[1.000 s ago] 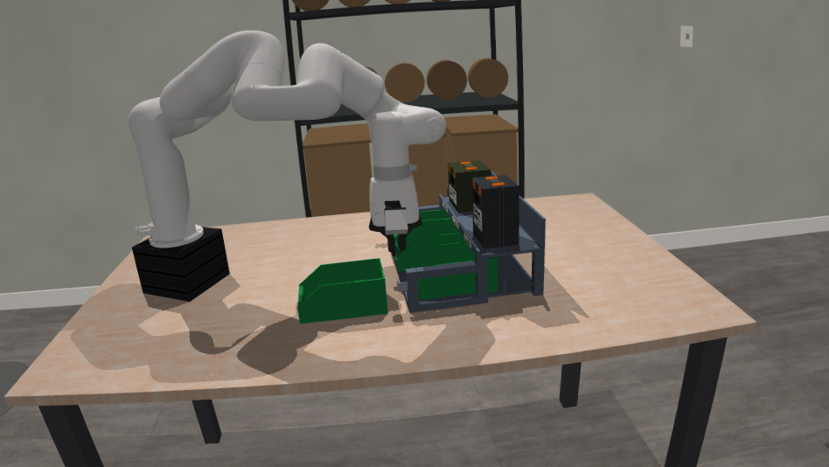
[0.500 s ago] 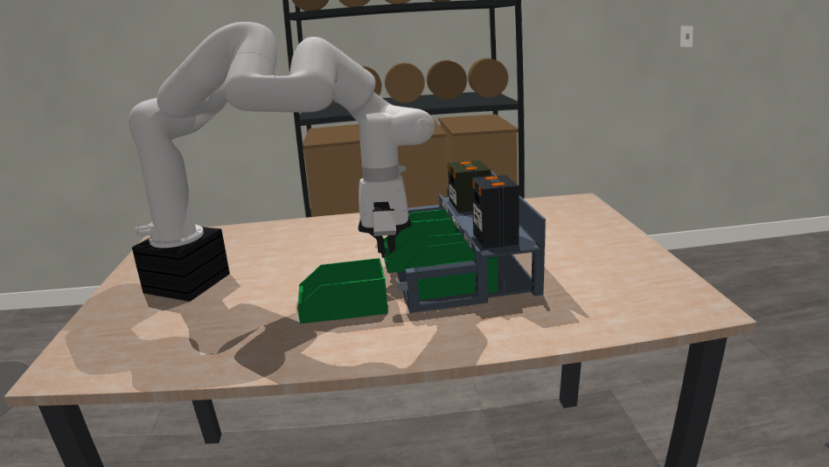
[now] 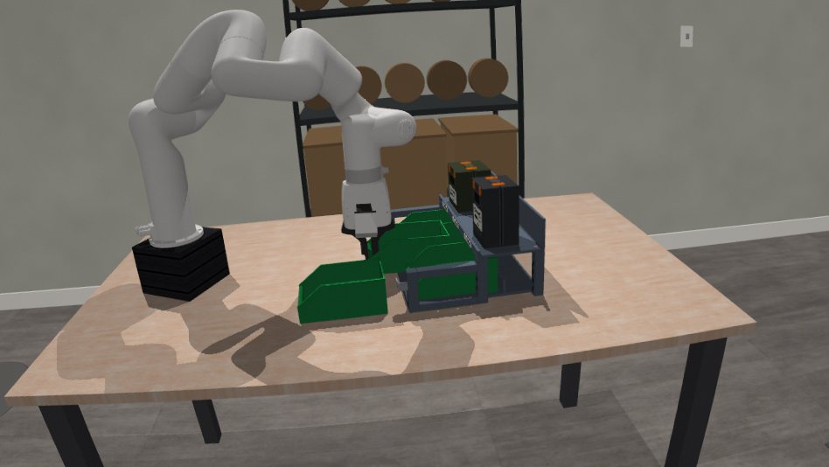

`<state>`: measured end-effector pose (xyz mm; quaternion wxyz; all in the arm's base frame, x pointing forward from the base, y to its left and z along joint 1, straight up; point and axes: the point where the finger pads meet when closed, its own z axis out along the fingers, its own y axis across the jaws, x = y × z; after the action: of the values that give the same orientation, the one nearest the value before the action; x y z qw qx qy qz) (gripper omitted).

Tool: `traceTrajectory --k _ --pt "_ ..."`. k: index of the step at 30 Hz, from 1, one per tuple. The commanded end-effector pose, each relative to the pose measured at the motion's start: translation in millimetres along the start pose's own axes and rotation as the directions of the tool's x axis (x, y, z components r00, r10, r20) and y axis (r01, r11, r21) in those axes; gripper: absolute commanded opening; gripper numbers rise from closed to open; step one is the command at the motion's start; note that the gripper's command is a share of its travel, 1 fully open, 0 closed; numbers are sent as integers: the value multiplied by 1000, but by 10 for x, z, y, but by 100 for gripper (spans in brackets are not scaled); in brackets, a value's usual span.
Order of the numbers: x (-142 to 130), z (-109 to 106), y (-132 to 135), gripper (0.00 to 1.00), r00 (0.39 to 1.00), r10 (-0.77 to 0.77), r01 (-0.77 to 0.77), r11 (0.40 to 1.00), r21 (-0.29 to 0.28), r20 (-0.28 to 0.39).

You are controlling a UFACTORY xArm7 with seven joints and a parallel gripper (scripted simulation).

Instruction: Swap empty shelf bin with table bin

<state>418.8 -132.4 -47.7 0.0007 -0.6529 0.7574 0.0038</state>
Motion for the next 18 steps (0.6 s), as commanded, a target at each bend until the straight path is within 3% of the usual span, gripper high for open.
traceTrajectory --k 1,18 --pt "-1 -16 123 0 1000 0 0 1000 7 -2" --pt "-1 -13 567 0 1000 0 0 1000 7 -2"
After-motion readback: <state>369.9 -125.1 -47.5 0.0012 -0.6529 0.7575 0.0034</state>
